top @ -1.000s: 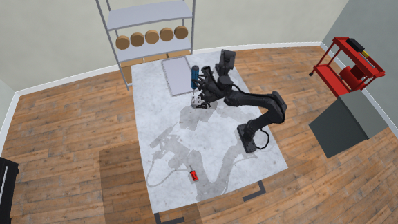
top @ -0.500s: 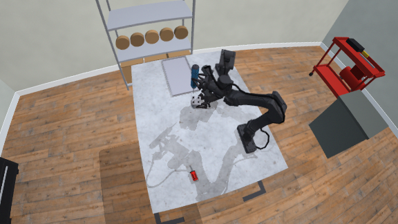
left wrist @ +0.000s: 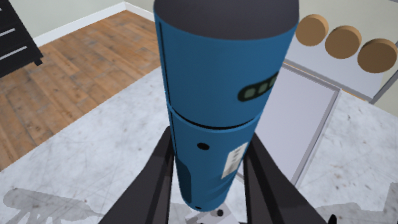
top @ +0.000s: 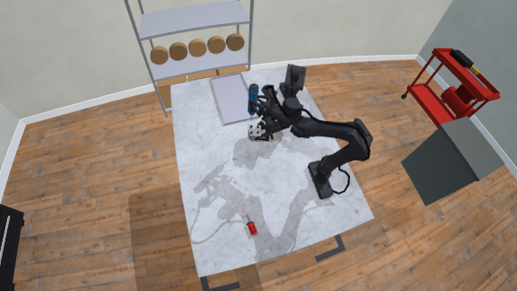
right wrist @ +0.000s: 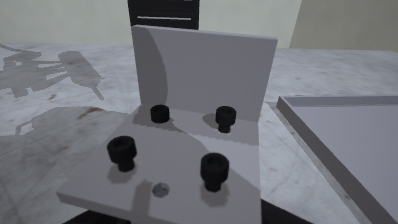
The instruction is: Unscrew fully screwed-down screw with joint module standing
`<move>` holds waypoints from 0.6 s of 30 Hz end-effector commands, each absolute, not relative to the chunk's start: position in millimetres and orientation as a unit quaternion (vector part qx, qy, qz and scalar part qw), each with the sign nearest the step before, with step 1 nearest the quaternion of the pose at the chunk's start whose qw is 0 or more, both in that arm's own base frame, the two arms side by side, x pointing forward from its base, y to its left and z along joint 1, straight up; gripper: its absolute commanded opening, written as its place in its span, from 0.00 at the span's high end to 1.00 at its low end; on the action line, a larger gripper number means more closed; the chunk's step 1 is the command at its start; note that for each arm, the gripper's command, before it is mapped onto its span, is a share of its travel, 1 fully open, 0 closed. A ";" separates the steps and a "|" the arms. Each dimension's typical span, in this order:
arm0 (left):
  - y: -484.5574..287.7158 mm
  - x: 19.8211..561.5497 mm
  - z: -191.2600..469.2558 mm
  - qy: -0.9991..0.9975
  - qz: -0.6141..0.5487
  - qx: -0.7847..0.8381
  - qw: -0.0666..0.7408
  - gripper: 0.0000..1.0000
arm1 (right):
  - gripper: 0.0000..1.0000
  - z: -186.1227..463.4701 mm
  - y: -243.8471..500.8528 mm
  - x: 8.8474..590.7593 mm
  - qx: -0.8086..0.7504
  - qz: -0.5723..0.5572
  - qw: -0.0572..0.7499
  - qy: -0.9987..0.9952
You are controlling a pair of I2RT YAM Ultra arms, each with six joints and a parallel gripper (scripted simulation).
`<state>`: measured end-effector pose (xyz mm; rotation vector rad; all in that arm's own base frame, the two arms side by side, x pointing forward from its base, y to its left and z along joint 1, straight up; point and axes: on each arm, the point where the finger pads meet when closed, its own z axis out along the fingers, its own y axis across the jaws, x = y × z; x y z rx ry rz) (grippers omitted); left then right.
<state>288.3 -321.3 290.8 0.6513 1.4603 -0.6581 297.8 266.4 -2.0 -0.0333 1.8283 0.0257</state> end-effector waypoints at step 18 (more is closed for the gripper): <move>-321.1 287.7 336.2 0.600 -0.311 0.267 0.687 0.58 | 0.41 1.0 267.5 298.8 -0.011 0.015 0.612 0.790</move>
